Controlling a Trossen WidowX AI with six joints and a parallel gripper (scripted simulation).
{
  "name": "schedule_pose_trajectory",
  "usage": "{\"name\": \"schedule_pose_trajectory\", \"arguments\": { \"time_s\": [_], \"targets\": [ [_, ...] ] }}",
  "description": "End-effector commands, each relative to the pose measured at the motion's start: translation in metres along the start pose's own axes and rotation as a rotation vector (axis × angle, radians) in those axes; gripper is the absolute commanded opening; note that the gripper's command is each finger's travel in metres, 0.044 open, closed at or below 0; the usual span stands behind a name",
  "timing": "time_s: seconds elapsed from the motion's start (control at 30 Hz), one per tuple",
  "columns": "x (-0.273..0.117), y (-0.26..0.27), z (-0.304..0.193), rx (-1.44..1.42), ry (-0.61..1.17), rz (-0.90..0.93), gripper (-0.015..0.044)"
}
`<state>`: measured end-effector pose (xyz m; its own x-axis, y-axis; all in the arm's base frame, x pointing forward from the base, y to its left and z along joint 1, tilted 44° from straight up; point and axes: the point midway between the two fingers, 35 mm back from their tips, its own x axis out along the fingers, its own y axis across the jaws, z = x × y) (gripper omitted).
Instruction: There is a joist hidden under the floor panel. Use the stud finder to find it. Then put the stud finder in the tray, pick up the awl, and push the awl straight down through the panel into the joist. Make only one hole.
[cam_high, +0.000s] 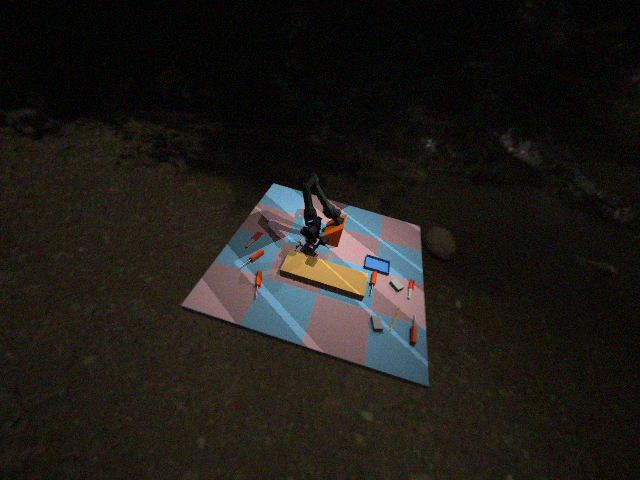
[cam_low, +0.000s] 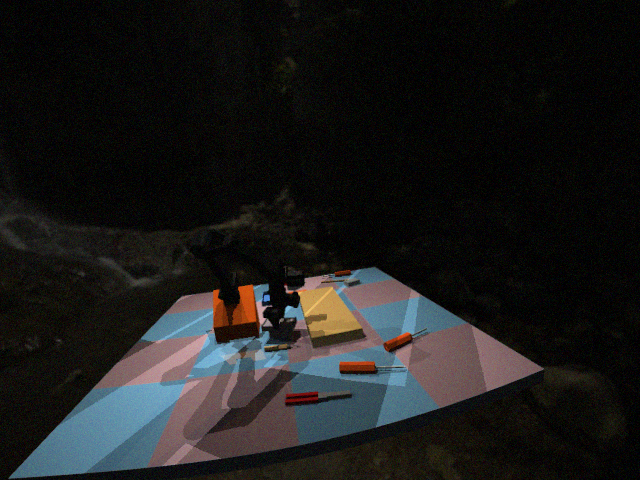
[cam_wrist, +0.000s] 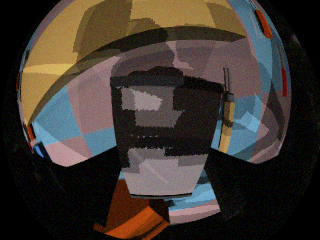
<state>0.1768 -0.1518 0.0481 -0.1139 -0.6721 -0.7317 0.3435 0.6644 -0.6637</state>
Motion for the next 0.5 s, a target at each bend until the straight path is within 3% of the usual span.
{"name": "schedule_pose_trajectory", "arguments": {
  "time_s": [0.0, 0.47],
  "targets": [
    [-0.008, -0.001, 0.003, 0.01, -0.01, -0.001, 0.0],
    [-0.026, -0.002, 0.001, 0.01, -0.011, -0.001, 0.0]
  ]
}}
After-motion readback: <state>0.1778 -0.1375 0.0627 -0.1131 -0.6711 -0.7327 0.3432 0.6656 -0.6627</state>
